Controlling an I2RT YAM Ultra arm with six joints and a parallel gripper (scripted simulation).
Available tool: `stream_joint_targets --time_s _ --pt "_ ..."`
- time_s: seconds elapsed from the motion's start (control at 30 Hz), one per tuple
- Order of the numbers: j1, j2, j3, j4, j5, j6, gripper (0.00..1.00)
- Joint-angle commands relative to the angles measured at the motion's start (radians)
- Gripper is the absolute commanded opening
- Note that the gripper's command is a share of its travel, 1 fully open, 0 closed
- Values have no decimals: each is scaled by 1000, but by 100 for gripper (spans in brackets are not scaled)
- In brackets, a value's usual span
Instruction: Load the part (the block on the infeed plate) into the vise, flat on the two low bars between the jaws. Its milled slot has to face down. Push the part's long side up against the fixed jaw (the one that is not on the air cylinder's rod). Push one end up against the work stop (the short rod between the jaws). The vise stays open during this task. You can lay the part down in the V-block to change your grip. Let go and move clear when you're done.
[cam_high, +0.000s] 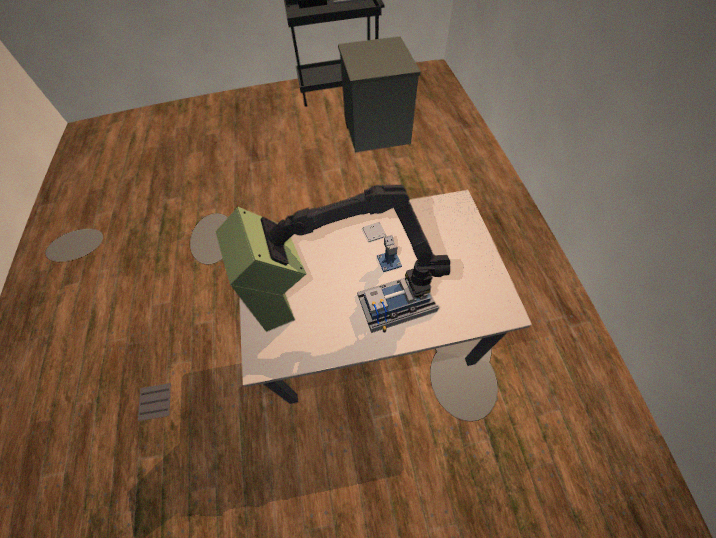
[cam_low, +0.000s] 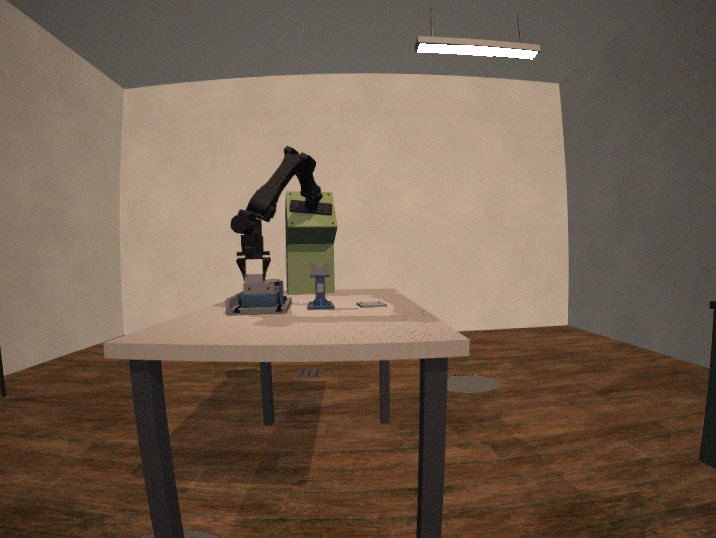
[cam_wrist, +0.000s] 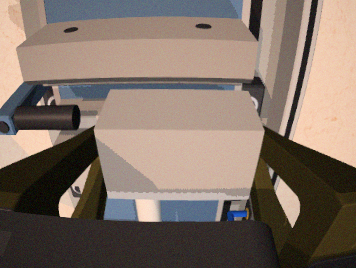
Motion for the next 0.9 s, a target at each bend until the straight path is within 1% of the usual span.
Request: stream_joint_targets --time_s 0.0,0.2,0.37,0.47,0.5,0.87 --pt "-13 -19 31 5 1 7 0" --pt "-13 -16 31 6 1 7 0" --pt "-7 8 34 16 4 9 0" --pt "-6 7 35 13 4 10 0" --pt "-13 -24 34 2 4 9 0" --pt "-11 -15 35 2 4 10 0"
